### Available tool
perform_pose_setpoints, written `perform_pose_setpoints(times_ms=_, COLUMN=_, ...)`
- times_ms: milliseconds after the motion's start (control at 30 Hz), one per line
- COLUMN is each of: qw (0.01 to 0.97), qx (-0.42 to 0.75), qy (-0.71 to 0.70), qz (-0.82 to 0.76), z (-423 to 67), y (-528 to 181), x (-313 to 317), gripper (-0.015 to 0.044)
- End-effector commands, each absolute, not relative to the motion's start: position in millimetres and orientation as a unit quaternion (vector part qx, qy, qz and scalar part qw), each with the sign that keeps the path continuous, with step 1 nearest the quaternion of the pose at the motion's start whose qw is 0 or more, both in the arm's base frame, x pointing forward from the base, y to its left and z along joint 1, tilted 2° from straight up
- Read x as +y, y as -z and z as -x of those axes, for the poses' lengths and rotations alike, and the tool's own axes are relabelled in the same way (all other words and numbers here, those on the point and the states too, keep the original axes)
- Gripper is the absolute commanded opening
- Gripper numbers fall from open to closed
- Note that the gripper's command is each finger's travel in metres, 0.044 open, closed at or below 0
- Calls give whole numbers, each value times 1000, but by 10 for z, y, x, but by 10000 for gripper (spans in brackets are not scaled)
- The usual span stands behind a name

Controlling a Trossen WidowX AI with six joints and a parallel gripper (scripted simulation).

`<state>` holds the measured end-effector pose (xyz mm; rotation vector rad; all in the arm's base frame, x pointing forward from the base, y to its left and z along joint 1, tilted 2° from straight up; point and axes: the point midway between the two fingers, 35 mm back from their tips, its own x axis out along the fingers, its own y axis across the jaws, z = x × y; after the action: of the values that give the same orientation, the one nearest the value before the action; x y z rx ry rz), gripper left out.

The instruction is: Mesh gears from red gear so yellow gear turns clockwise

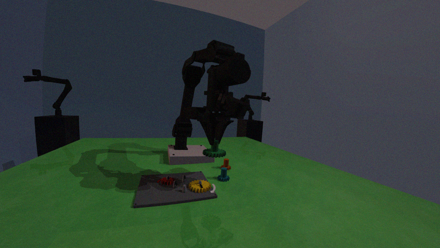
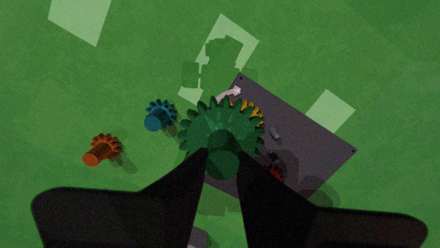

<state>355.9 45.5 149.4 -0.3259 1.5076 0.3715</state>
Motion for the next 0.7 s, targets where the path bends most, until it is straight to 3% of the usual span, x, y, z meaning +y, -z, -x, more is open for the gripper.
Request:
perform_pose_setpoints(times_ms=0, qw=703, qx=675, qy=-169, qz=147, z=-3539, y=-1474, x=402, gripper=0)
perform_pose_setpoints(times_ms=667, qw=703, qx=675, qy=-168, qz=148, z=-3396, y=-1288, x=146, gripper=0)
